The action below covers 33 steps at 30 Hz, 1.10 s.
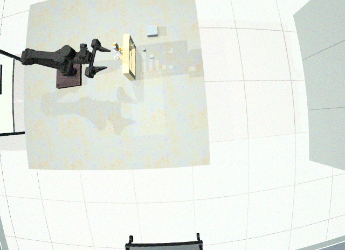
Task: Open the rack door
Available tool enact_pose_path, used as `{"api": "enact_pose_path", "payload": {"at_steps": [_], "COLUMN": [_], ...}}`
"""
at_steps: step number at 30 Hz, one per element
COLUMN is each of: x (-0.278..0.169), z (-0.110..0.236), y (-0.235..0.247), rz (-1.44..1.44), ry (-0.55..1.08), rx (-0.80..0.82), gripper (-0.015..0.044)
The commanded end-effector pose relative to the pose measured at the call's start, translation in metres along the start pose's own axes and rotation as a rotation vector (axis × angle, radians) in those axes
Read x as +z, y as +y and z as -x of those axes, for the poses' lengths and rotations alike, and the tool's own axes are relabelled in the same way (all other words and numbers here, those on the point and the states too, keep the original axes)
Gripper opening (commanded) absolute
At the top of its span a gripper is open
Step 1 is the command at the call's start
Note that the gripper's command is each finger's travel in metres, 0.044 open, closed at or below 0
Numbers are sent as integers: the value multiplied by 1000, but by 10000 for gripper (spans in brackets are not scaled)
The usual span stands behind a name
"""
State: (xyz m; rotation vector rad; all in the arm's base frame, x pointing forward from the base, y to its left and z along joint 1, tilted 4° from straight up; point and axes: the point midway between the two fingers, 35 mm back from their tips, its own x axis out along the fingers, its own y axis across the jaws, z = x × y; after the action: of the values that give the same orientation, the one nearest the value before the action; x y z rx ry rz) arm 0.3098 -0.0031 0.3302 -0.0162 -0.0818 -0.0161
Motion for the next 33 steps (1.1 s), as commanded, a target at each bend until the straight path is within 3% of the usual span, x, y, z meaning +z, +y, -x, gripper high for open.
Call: {"api": "enact_pose_path", "payload": {"at_steps": [1, 5, 33], "x": [0, -4, -44], "z": [0, -9, -42], "y": [0, 6, 64], "rz": [-1, -15, -72], "ry": [3, 71, 645], "rx": [1, 19, 131], "gripper": [374, 280, 280]}}
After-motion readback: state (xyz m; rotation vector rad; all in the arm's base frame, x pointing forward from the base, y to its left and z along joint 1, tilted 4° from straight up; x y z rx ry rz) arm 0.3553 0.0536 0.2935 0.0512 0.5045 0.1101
